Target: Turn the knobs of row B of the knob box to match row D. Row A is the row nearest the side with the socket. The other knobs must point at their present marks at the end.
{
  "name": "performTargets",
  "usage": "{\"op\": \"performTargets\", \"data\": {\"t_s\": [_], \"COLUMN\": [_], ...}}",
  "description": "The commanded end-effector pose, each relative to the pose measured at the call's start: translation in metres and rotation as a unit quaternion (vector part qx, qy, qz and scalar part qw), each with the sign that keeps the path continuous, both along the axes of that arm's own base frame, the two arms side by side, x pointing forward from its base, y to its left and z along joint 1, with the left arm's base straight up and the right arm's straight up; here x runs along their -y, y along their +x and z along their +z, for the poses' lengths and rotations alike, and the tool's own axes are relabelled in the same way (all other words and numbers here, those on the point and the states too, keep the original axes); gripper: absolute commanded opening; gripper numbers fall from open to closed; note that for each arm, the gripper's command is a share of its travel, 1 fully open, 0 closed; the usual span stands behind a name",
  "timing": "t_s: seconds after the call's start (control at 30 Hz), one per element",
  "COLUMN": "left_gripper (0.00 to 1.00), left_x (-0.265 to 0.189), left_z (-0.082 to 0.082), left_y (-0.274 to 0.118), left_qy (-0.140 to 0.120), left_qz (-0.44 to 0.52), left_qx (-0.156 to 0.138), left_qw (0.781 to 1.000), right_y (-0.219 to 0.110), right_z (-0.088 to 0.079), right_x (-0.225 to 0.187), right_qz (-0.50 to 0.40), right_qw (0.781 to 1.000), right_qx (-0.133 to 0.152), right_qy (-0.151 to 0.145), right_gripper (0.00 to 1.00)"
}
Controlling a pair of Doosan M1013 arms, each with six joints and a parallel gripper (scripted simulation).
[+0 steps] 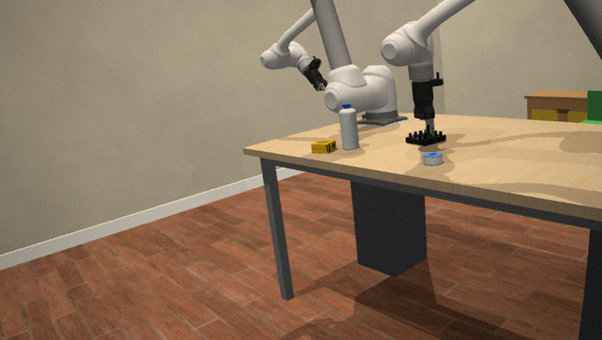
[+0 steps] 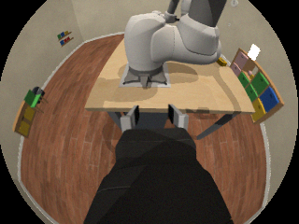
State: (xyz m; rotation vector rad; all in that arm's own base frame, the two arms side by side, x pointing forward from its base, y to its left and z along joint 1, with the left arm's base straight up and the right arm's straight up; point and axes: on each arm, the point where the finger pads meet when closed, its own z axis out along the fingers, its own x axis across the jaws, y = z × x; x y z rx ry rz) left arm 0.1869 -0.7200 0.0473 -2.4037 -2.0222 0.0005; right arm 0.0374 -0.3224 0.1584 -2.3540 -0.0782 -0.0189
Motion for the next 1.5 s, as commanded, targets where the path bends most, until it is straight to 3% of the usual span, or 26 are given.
{"op": "performTargets", "data": {"t_s": [0.0,0.43,0.87,1.47], "left_gripper": [0.3,0.3,0.3,0.3], "left_x": [0.0005,0.0005,0.0005,0.0005], "left_z": [0.0012,0.0012,0.0012,0.0012], "left_y": [0.0002,0.0002,0.0002,0.0002], "left_qy": [-0.001,-0.001,-0.001,-0.001], "left_qz": [0.014,0.094,0.212,0.411], "left_qx": [0.001,0.0,0.0,0.0], "left_qw": [1.0,0.996,0.977,0.912], "right_y": [0.0001,0.0001,0.0001,0.0001], "right_z": [0.0004,0.0004,0.0004,0.0004], "right_x": [0.0003,0.0003,0.0003,0.0003], "right_qz": [0.0,0.0,0.0,0.0], "right_qw": [1.0,1.0,1.0,1.0], "right_qx": [0.0,0.0,0.0,0.0], "right_qy": [0.0,0.0,0.0,0.0], "right_gripper": [1.0,1.0,1.0,1.0]}}
